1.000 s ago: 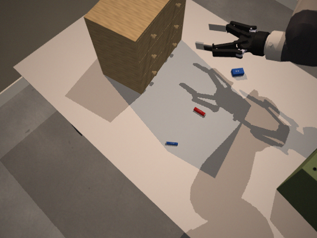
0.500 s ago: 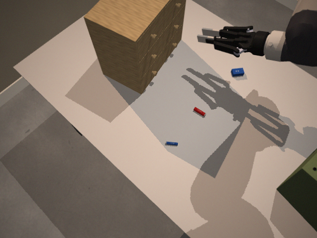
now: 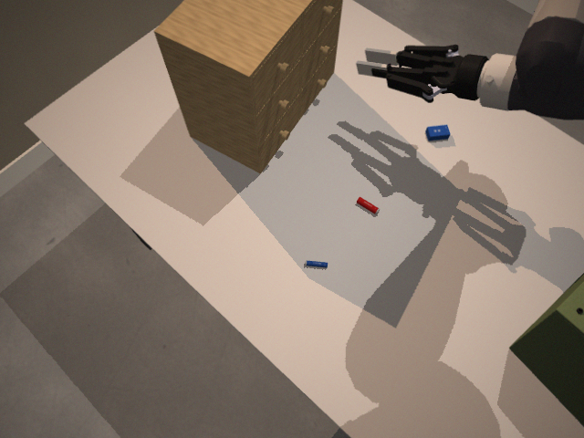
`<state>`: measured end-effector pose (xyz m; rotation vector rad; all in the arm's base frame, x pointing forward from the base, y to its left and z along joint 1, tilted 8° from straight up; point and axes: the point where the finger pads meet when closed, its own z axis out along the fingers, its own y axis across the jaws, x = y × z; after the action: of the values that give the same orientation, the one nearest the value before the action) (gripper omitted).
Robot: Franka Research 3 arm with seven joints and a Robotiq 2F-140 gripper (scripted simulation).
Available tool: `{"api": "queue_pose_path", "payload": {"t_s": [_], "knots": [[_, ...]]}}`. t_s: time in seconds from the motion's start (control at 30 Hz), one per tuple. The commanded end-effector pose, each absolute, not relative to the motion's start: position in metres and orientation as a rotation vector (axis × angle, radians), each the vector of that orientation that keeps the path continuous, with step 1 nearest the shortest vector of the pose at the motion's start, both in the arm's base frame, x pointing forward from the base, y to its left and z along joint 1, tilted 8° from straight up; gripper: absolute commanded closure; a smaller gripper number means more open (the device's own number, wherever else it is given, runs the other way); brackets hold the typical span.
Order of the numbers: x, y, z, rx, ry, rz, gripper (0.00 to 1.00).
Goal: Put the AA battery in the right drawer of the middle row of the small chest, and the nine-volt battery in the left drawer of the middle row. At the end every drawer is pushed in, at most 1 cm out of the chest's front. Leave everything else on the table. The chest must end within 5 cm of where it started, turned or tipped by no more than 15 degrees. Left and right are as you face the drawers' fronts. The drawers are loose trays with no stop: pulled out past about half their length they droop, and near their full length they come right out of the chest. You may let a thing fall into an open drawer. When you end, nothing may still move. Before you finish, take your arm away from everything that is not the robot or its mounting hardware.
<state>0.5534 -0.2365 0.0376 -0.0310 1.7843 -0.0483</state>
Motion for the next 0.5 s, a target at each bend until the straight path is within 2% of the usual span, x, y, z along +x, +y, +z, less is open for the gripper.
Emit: {"api": "queue_pose_path", "payload": {"t_s": [0.0, 0.47], "knots": [[0.563, -0.236, 0.034, -0.027, 1.790, -0.048, 0.80], [0.600, -0.237, 0.028, -0.027, 1.790, -0.048, 0.80]]}}
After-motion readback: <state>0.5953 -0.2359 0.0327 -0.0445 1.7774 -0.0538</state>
